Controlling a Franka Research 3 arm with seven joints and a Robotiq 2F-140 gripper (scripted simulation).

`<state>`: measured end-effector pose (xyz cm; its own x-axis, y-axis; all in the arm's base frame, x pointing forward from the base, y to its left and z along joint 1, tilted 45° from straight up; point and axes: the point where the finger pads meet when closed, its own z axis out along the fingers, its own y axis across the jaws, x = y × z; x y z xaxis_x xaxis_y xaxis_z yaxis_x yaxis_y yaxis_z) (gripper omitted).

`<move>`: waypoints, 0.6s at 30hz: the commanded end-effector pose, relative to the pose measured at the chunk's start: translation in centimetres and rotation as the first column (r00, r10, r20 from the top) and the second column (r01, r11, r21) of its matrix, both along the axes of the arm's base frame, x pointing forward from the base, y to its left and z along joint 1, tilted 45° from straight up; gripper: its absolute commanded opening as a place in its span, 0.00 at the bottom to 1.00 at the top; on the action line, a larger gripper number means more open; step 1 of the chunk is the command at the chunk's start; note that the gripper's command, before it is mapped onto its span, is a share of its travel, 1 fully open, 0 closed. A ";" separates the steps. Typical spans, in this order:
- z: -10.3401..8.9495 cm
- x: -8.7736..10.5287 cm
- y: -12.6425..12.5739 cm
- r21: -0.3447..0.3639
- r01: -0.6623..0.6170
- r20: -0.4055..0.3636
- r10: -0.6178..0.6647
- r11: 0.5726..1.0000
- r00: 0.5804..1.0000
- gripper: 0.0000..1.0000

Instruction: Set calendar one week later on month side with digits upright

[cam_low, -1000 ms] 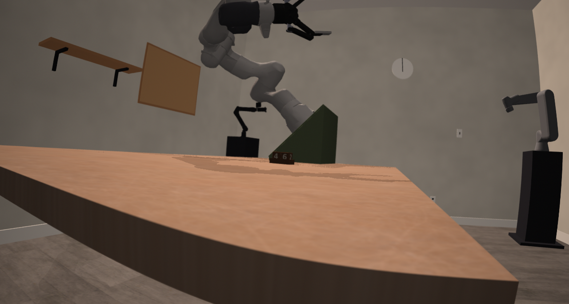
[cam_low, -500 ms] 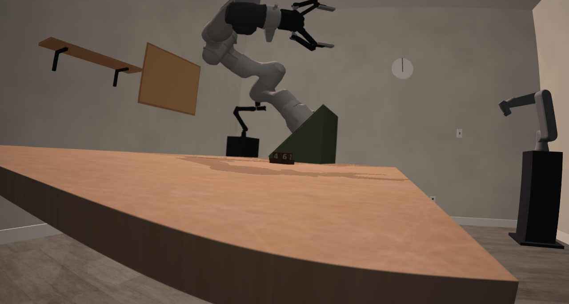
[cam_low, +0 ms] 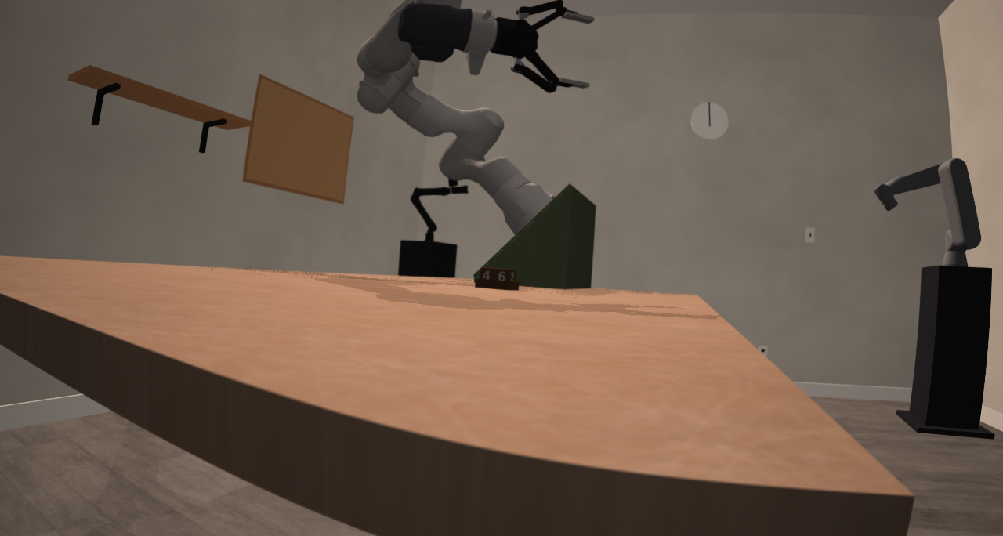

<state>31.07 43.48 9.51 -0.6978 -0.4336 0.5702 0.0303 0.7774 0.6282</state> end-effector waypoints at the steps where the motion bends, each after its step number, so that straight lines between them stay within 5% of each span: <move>1: -3.9 -1.3 -2.7 -0.168 -0.032 0.026 0.036 0.985 0.999 1.00; 18: -4.2 -1.4 -3.0 -0.181 -0.034 0.028 0.040 0.983 0.999 1.00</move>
<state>29.50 40.46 5.28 -0.6976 -0.3688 0.6143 -0.0279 0.8706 0.4911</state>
